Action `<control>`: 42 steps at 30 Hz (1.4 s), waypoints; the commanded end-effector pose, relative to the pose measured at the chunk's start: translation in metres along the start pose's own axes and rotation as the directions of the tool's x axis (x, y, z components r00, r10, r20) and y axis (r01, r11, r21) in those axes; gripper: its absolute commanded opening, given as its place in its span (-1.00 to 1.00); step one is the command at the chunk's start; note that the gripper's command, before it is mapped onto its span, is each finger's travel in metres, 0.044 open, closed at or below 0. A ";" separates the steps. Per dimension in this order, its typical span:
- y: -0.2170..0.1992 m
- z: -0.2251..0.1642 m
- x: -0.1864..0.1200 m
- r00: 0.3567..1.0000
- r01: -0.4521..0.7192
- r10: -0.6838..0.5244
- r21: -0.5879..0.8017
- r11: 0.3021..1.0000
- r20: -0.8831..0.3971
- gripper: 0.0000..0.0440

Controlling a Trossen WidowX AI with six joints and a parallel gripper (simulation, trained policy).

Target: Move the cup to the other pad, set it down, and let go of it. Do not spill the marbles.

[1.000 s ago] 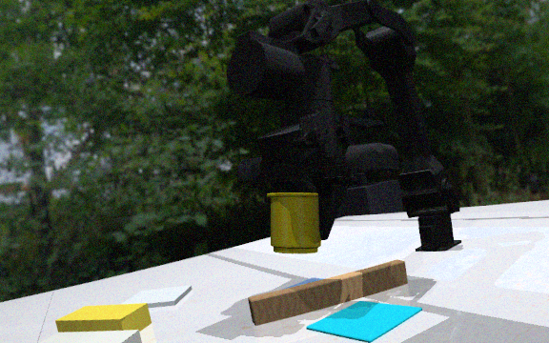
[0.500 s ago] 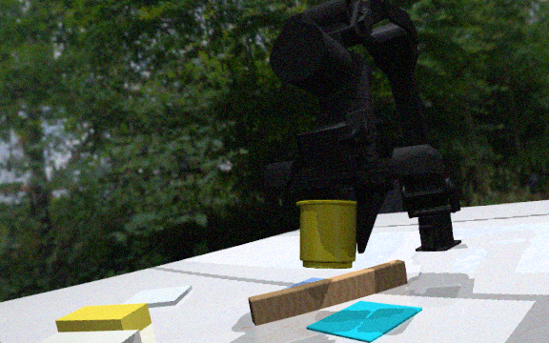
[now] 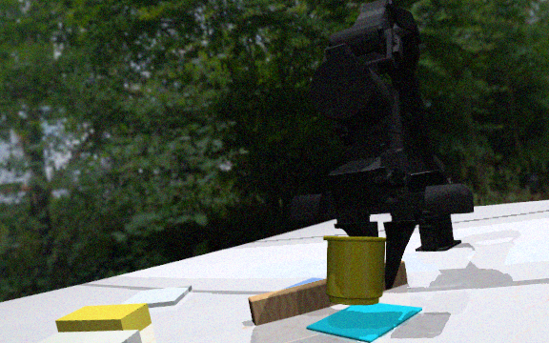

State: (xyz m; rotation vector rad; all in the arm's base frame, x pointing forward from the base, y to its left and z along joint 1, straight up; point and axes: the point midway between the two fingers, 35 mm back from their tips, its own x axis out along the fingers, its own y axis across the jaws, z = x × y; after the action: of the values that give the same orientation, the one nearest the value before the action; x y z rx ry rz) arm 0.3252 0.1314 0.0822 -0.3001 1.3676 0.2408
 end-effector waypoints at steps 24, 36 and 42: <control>-0.005 0.006 -0.005 0.993 -0.043 0.036 0.057 0.997 0.117 -0.35; -0.005 -0.004 -0.034 0.985 -0.088 0.076 0.075 0.993 0.154 -0.15; -0.006 -0.003 -0.053 0.977 -0.106 0.087 0.091 0.990 0.197 -0.03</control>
State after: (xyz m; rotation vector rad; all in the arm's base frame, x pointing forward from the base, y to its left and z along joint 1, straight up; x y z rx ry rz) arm 0.3162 0.1247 0.1229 -0.1472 1.2206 0.2697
